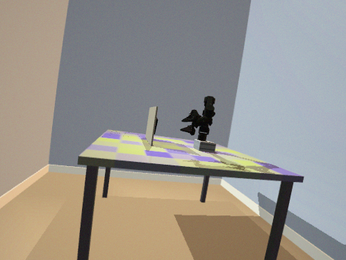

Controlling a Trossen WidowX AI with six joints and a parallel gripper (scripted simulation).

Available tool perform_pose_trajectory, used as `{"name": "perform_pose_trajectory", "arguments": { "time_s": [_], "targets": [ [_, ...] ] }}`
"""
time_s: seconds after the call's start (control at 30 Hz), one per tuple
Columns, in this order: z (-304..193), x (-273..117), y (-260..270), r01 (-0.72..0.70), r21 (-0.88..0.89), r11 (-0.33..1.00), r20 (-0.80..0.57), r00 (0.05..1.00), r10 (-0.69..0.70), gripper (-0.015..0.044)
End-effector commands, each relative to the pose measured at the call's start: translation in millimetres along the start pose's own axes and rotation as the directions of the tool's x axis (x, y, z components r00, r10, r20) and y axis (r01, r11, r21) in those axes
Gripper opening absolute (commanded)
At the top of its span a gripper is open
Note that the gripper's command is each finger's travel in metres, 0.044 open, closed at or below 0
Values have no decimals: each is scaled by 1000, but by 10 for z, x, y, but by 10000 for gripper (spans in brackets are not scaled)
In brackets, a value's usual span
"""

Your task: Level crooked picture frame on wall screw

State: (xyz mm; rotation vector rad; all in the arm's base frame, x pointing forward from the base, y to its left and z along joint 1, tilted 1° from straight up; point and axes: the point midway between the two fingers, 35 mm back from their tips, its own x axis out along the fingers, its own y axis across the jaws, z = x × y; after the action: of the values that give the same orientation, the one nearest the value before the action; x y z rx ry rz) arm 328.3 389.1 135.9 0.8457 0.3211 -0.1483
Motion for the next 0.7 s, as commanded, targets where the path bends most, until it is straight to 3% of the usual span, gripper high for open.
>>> {"name": "perform_pose_trajectory", "arguments": {
  "time_s": [0.0, 0.17, 0.4, 0.67],
  "targets": [
    [13, 8, -2, 1, 1, 1000, -1, 1000, -1, 374],
    [452, 247, -101, 33, 40, 999, -30, 999, -31, 260],
    [1520, 577, -489, 66, 137, 988, -87, 995, -54, 260],
    [2509, 522, -1072, 32, 234, 972, -118, 993, -4, 260]
  ]
}}
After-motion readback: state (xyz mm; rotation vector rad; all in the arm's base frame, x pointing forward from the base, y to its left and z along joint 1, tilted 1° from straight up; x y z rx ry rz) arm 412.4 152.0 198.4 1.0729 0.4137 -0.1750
